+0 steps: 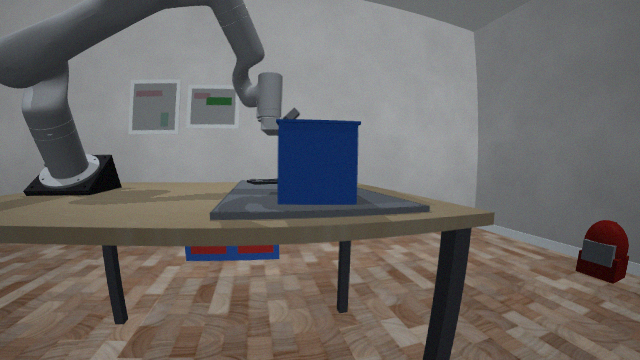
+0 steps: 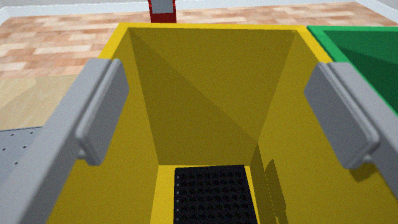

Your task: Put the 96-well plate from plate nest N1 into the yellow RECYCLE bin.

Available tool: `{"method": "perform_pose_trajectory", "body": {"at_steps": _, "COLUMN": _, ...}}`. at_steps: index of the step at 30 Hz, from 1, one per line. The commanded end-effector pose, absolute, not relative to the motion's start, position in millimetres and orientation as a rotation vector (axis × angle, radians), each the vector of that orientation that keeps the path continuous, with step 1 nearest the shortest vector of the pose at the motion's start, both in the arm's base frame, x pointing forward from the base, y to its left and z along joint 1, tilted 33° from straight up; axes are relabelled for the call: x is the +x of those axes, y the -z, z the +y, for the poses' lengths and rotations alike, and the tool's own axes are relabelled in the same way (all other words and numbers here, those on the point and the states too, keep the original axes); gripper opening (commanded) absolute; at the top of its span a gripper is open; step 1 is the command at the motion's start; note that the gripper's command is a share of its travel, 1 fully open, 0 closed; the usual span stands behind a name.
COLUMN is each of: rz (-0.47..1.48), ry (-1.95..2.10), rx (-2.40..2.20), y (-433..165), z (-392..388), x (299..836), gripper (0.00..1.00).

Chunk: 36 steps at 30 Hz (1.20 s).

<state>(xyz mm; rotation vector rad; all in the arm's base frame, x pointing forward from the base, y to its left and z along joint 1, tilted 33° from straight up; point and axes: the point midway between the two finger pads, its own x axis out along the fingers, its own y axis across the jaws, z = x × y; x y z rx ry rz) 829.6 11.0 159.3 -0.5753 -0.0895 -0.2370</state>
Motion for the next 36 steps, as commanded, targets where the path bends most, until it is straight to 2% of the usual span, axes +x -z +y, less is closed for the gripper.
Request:
{"method": "perform_pose_trajectory", "body": {"at_steps": 1, "rz": -0.092, "ry": 0.237, "rx": -0.575, "y": -167, "z": 16, "x": 830, "gripper": 0.18}}
{"method": "perform_pose_trajectory", "body": {"at_steps": 29, "rz": -0.092, "ry": 0.237, "rx": -0.574, "y": -186, "z": 28, "x": 830, "gripper": 0.18}}
{"method": "perform_pose_trajectory", "body": {"at_steps": 36, "rz": -0.044, "ry": 0.076, "rx": -0.579, "y": -195, "z": 40, "x": 798, "gripper": 0.18}}
